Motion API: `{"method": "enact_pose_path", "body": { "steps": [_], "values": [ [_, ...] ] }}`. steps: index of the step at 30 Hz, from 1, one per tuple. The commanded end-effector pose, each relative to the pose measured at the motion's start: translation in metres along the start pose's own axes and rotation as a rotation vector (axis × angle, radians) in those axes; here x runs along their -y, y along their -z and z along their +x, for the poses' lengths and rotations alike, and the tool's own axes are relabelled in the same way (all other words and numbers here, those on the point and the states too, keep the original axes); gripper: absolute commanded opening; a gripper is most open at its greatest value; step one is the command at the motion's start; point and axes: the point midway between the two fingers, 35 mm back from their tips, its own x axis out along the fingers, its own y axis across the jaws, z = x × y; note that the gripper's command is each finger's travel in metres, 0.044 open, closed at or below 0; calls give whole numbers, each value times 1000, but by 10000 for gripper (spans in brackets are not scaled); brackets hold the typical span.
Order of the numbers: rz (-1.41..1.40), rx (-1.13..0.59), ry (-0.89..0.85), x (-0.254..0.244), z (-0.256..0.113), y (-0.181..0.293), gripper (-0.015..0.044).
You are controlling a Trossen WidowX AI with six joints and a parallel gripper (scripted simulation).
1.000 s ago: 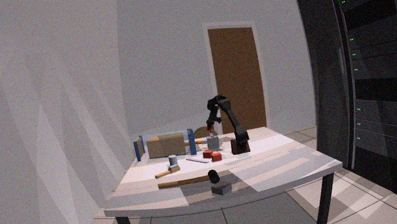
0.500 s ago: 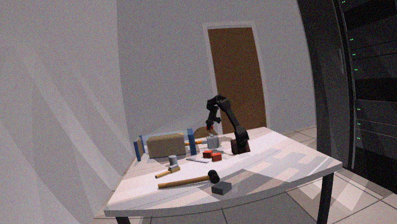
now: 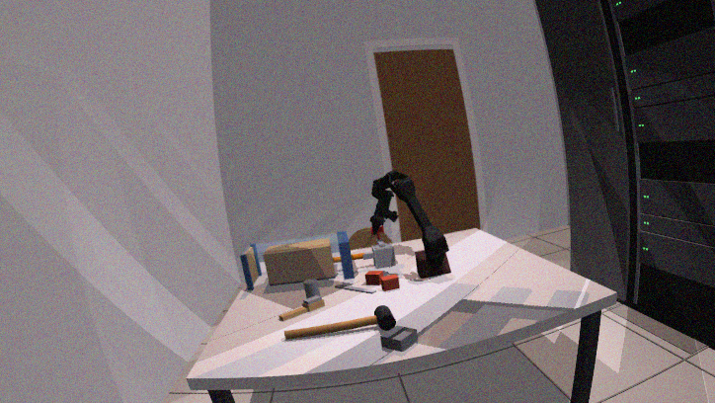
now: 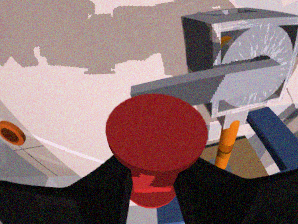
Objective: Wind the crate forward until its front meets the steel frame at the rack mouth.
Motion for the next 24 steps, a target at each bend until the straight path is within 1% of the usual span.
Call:
{"method": "enact_pose_path", "body": {
  "steps": [1, 24],
  "values": [
    [-47, -23, 28, 14, 12, 22, 0],
    [-47, -25, 30, 31, 19, 40, 0]
  ]
}}
